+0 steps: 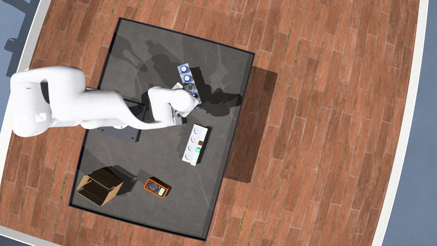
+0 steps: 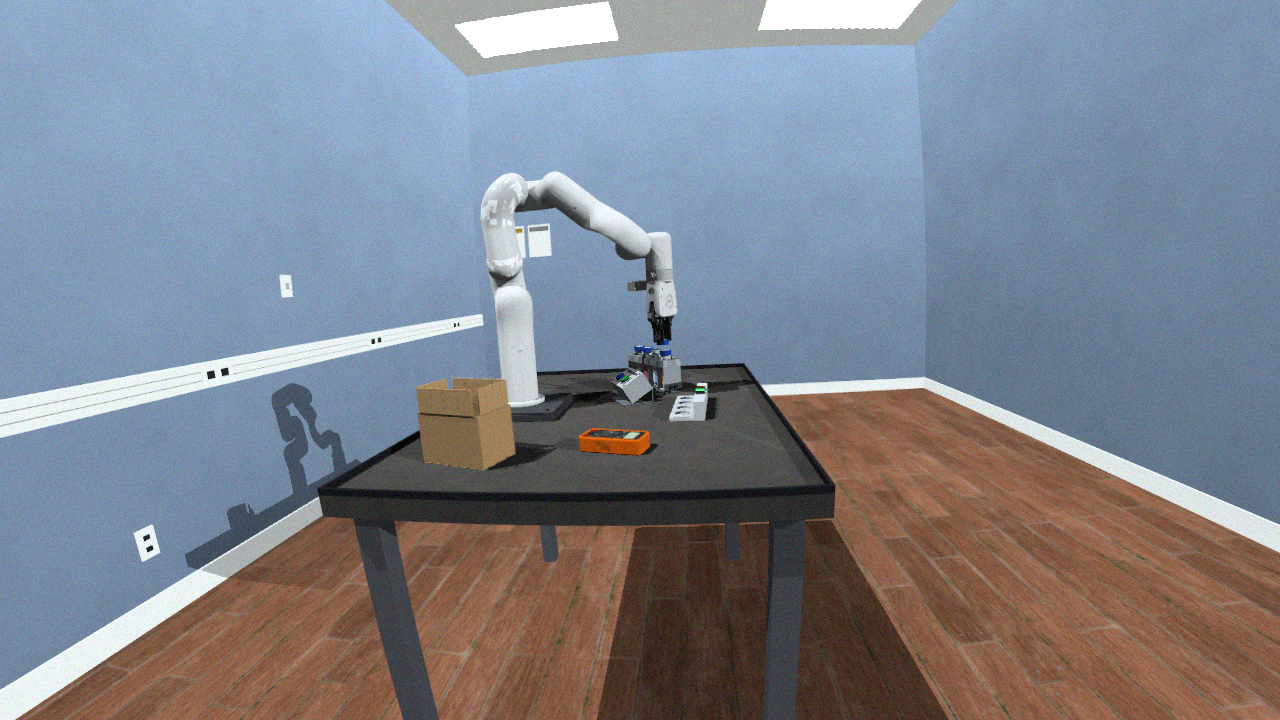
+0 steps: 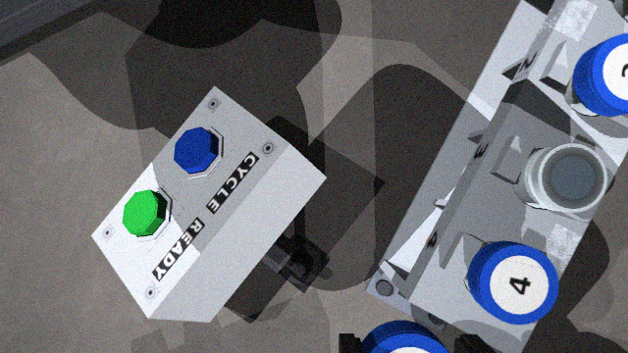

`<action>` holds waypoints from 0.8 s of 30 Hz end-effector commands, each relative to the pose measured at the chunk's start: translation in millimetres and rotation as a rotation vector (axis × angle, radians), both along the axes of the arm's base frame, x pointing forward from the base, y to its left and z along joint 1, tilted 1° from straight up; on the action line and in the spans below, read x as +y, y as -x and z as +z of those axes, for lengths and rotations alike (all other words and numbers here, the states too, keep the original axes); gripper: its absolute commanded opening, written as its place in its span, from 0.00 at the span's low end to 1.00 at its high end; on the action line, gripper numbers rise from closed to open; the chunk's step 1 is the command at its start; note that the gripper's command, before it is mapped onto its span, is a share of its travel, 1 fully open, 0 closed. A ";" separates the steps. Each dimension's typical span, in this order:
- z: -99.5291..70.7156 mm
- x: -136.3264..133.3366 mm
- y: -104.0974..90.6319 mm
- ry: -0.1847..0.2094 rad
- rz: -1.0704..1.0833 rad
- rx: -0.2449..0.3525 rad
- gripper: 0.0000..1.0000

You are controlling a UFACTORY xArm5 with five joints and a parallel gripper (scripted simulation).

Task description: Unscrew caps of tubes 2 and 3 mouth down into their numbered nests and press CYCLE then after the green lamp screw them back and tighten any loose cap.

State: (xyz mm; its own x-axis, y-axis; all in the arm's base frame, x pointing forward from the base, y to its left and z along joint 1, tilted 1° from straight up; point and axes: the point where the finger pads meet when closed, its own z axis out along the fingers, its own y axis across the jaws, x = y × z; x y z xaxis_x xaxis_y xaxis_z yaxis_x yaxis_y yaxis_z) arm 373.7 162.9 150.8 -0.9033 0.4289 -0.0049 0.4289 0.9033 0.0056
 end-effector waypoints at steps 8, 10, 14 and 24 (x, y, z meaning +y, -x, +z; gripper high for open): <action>0.2 82.4 22.4 0.009 -0.001 -0.006 0.00; 0.1 96.1 26.4 0.009 -0.001 -0.006 0.00; 0.0 103.3 28.5 0.009 -0.001 -0.006 0.00; -9.0 103.2 28.4 0.009 -0.001 -0.006 0.00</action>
State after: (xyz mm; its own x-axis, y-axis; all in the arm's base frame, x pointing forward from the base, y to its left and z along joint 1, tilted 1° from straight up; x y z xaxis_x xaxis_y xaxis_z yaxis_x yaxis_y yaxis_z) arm 344.9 265.4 148.5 -0.9027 0.4302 -0.0023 0.4302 0.9027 0.0045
